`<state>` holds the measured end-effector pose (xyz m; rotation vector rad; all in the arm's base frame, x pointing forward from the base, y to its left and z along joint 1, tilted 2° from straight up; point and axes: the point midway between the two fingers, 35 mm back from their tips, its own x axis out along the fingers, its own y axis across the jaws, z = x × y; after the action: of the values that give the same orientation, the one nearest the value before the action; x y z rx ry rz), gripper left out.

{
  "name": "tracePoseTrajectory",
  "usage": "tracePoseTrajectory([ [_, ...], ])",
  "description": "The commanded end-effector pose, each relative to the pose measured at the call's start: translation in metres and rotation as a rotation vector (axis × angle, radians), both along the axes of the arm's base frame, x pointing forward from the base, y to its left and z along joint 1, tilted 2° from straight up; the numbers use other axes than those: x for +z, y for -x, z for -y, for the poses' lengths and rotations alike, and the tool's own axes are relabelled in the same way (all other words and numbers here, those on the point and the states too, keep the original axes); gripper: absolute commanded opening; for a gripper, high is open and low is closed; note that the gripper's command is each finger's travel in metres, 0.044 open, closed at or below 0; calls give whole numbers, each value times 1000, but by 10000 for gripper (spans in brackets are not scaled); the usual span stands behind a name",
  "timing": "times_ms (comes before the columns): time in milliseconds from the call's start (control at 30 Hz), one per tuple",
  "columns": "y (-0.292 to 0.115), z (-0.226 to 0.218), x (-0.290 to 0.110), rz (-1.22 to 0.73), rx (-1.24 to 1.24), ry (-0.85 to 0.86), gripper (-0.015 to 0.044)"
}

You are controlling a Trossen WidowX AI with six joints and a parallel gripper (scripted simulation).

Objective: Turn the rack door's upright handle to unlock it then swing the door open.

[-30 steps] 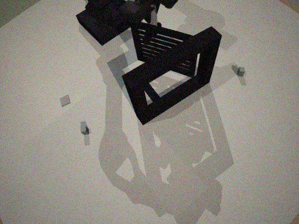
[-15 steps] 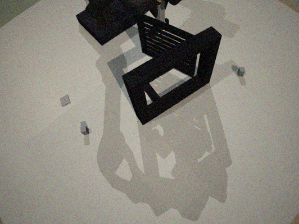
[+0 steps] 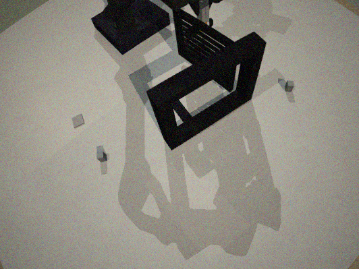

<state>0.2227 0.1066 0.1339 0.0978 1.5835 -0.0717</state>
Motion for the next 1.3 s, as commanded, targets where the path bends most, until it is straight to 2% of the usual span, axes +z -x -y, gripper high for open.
tracePoseTrajectory([
  [0,-4,-9,0,-1,-80,-1,25],
  [333,-11,-29,1,-3,-209,-1,25],
  [833,-11,-29,1,-3,-211,-1,25],
  [1167,-11,-29,1,-3,-211,-1,288],
  [1267,-11,-29,1,-3,-211,-1,297],
])
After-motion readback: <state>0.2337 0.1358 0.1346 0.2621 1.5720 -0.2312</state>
